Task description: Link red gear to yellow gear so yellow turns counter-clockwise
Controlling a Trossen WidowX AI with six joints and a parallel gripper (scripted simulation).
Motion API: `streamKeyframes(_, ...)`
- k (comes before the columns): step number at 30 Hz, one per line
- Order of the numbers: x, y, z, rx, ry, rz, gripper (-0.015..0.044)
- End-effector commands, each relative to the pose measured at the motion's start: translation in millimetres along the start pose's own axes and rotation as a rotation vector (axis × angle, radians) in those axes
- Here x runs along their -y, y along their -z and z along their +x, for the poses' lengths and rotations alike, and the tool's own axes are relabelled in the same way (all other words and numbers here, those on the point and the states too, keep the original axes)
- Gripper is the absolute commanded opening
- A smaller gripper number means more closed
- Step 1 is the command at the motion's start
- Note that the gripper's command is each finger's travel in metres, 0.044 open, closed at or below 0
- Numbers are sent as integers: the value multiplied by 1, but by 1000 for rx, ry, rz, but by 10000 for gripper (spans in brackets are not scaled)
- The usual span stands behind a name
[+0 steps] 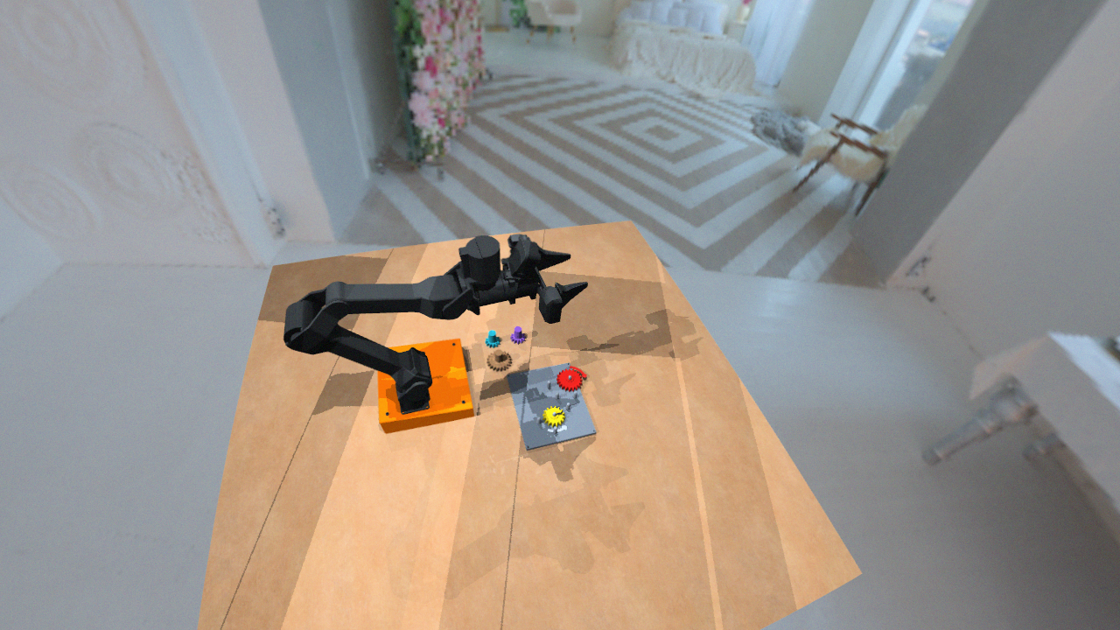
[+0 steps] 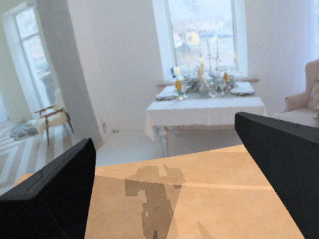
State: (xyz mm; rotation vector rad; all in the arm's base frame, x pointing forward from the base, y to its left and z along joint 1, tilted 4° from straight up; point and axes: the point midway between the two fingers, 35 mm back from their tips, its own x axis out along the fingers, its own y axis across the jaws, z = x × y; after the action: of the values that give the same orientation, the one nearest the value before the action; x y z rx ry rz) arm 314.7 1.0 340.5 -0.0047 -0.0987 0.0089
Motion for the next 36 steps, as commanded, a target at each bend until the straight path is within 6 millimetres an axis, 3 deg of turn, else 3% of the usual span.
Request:
streamKeyframes(1,-1,2,1,-12,-3,6,426)
streamKeyframes(3,-10,20,12,-106,-25,53,440)
streamKeyframes(7,-40,76,31,-402,-67,177,440)
streamKeyframes(11,-75,134,32,-719,-68,270,440)
streamKeyframes(16,-116,199,9,-1114,7,315,440)
streamKeyframes(21,-146,248,-35,-1475,175,261,440)
streamKeyframes(24,-151,258,-48,-1563,238,226,440)
streamKeyframes(32,-149,258,-41,-1562,238,226,440)
streamKeyframes(36,-149,272,-41,-1562,238,226,440)
